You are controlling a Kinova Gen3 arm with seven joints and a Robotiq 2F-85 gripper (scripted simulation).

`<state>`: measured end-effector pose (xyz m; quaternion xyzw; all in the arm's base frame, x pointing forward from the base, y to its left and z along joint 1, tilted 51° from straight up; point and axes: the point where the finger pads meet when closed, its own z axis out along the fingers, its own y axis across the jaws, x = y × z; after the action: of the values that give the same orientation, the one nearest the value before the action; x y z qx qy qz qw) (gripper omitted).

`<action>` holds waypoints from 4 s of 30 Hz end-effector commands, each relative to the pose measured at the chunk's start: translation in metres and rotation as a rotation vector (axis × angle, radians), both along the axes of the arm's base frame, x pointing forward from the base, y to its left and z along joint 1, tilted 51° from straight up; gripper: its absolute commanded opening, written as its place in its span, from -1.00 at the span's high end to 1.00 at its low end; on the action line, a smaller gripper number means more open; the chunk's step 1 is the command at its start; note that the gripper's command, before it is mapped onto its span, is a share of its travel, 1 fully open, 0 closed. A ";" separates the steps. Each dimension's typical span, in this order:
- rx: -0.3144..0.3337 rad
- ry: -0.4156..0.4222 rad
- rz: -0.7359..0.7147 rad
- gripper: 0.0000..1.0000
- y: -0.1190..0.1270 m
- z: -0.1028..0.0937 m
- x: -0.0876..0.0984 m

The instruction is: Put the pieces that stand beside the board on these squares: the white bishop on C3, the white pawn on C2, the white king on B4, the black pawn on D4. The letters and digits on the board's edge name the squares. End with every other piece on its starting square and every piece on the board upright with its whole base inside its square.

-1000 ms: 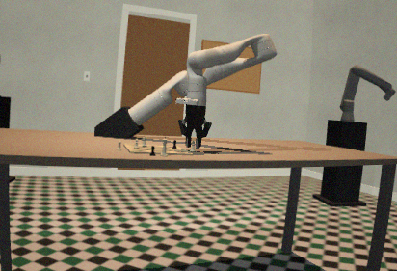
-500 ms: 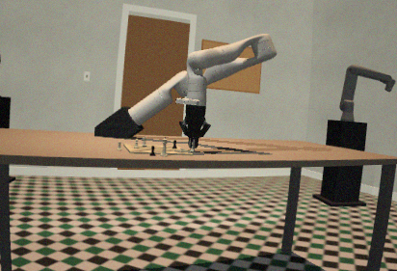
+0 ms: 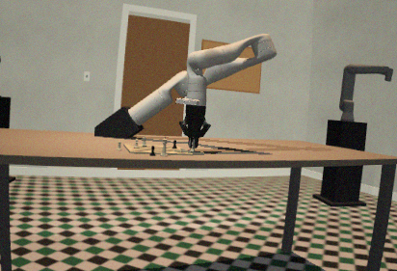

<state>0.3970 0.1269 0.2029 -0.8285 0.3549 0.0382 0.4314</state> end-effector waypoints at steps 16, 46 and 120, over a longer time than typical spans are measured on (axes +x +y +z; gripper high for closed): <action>0.000 -0.001 -0.001 1.00 -0.012 0.010 -0.004; -0.002 -0.002 0.000 1.00 -0.078 0.060 -0.023; -0.015 -0.046 0.037 1.00 -0.101 -0.095 0.018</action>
<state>0.4149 0.0267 0.1076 -0.8389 0.3293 0.0250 0.4326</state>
